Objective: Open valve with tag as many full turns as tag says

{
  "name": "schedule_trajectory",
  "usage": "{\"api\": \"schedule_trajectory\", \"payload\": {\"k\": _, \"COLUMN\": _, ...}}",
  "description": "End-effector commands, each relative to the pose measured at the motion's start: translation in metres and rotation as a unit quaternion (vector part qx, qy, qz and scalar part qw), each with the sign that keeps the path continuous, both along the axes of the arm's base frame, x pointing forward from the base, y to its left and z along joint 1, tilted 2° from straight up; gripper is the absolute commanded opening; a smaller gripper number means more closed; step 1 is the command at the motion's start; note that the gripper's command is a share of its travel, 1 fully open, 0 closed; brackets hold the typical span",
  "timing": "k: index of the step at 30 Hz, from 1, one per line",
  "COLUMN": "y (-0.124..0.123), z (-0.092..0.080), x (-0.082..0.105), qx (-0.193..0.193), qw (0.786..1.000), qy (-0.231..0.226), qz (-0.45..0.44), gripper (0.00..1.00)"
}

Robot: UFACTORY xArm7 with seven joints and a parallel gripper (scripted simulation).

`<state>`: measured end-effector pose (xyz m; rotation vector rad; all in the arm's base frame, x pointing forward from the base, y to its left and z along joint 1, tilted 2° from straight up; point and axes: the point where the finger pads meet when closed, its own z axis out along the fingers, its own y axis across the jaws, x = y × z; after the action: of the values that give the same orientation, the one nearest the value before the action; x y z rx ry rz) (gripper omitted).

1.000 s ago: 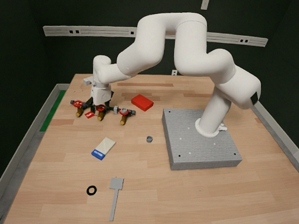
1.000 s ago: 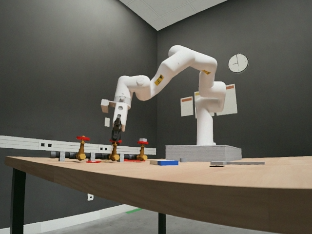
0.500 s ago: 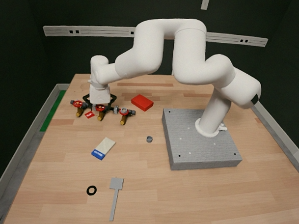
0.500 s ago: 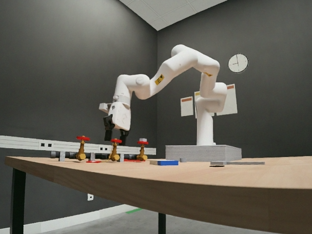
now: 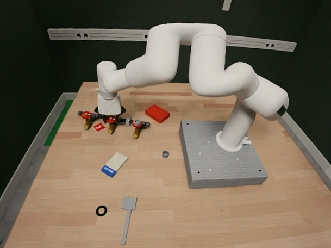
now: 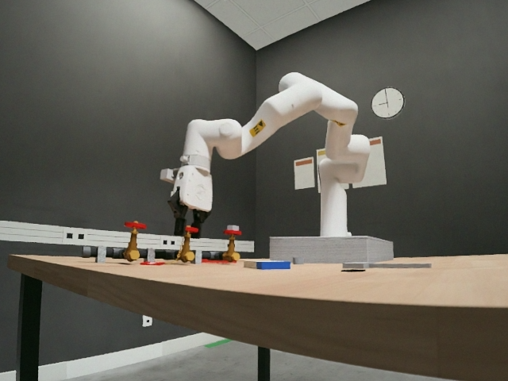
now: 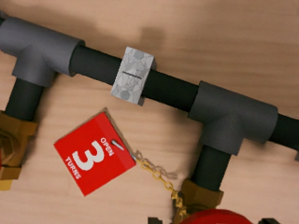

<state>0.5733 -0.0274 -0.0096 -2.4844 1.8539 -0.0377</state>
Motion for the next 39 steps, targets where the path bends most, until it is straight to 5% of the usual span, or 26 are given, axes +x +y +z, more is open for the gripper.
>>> {"api": "schedule_trajectory", "payload": {"k": 1, "y": -0.0004, "z": 0.0022, "x": 0.0019, "qx": 0.0, "qw": 1.0, "qy": -0.002, "qz": 0.0, "gripper": 0.0}}
{"api": "schedule_trajectory", "payload": {"k": 24, "y": -0.0004, "z": 0.0022, "x": 0.0019, "qx": -0.001, "qw": 1.0, "qy": -0.003, "qz": 0.012, "gripper": 0.0}}
{"api": "schedule_trajectory", "payload": {"k": 39, "y": -0.0004, "z": 0.0022, "x": 0.0019, "qx": -0.008, "qw": 0.986, "qy": -0.006, "qz": 0.167, "gripper": 0.0}}
